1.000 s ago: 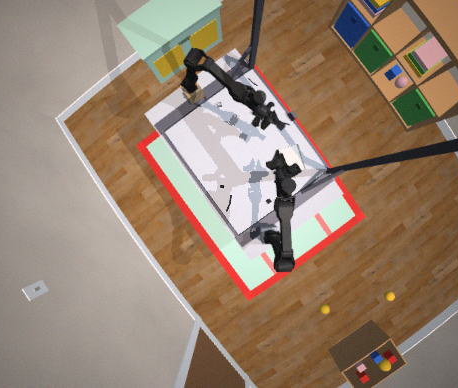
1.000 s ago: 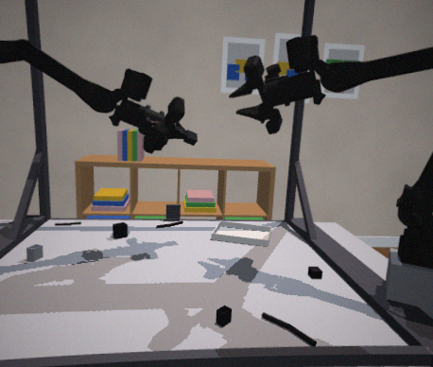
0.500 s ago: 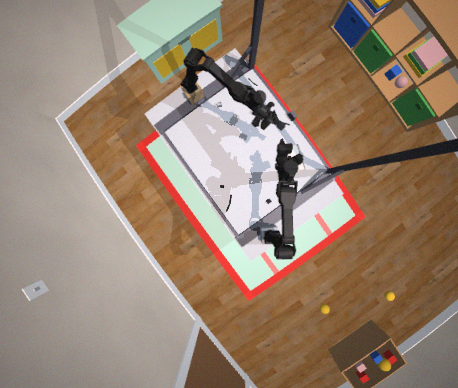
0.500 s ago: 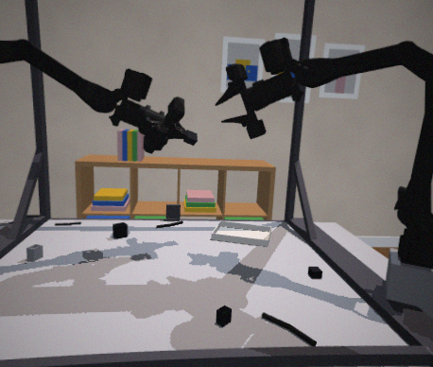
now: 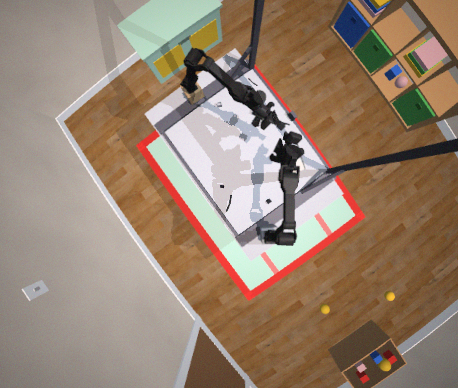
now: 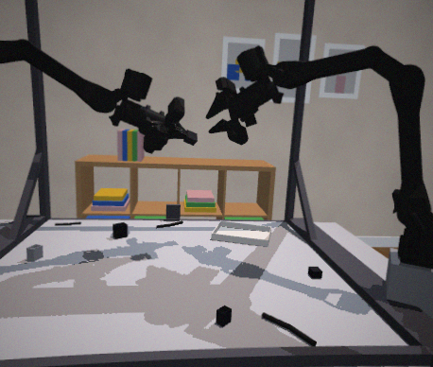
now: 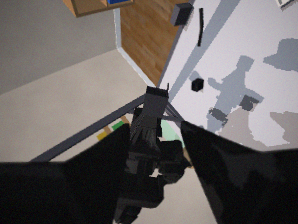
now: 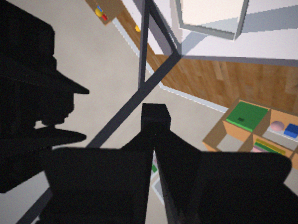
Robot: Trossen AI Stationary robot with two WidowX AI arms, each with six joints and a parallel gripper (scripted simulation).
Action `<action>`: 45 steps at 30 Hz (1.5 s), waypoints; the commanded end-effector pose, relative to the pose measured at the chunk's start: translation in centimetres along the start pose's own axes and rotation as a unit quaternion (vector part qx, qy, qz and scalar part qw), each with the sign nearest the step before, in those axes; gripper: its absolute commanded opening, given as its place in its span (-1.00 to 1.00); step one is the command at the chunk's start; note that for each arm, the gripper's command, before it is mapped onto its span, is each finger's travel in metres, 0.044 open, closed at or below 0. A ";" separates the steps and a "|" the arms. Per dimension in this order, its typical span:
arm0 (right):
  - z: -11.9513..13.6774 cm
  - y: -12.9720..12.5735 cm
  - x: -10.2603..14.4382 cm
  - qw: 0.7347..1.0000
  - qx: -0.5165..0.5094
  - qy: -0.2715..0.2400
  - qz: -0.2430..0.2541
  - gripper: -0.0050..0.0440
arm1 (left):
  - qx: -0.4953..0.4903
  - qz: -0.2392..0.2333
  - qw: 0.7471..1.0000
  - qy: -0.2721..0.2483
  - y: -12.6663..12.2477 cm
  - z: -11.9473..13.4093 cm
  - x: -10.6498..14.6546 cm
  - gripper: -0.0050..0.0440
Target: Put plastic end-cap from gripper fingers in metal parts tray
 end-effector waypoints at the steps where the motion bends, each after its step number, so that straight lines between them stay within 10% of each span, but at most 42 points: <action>1: 1.2 0.9 0.7 1.000 -0.002 0.016 -0.010 -0.80 | -0.085 0.007 0.996 -0.009 1.0 -0.2 -1.2 0.08; 45: 1.2 0.9 0.7 1.000 -0.002 0.016 -0.010 -0.80 | -0.112 0.012 0.994 -0.013 0.9 -0.3 -3.7 0.08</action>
Point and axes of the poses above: on each arm, the point midway between the two fingers, 35 mm back from their tips, its own x axis back along the fingers, its own y axis across the jaws, z = x × y, the point moved 6 cm from there along x, back along the fingers, and after that the axes turned 5 degrees about -x, right-handed, at the moved point
